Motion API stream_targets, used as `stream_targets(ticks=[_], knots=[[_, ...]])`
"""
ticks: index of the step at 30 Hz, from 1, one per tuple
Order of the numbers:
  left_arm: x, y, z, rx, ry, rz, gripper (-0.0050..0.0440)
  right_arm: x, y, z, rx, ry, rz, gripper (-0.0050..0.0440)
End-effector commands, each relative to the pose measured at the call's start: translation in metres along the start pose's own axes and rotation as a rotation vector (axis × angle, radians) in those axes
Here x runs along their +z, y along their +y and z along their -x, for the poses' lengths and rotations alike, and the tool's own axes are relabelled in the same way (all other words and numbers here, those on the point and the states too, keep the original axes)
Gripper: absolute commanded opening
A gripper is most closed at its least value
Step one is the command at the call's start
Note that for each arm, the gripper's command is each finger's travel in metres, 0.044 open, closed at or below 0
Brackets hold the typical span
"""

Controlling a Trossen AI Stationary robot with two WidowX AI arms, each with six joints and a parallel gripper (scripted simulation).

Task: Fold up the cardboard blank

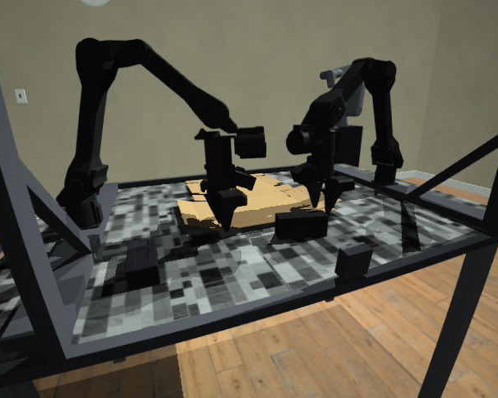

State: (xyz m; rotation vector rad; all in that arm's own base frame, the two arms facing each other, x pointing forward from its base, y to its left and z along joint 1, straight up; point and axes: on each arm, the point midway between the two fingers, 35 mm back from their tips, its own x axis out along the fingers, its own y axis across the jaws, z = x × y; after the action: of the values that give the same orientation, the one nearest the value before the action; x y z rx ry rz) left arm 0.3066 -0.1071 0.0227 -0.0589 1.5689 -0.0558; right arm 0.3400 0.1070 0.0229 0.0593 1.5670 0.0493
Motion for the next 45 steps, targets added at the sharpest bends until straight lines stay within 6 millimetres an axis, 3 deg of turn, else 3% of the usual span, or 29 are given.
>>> stream_targets(ticks=[1, 45], knots=[[0.004, -0.002, 0.005, -0.009, -0.021, -0.004, 0.0265, 0.004, 0.002, 0.007, 0.014, -0.024, 0.008, 0.0271], [0.004, 0.000, -0.011, -0.009, -0.020, -0.004, 0.0265, 0.004, 0.001, -0.009, 0.014, -0.024, 0.008, 0.0271]])
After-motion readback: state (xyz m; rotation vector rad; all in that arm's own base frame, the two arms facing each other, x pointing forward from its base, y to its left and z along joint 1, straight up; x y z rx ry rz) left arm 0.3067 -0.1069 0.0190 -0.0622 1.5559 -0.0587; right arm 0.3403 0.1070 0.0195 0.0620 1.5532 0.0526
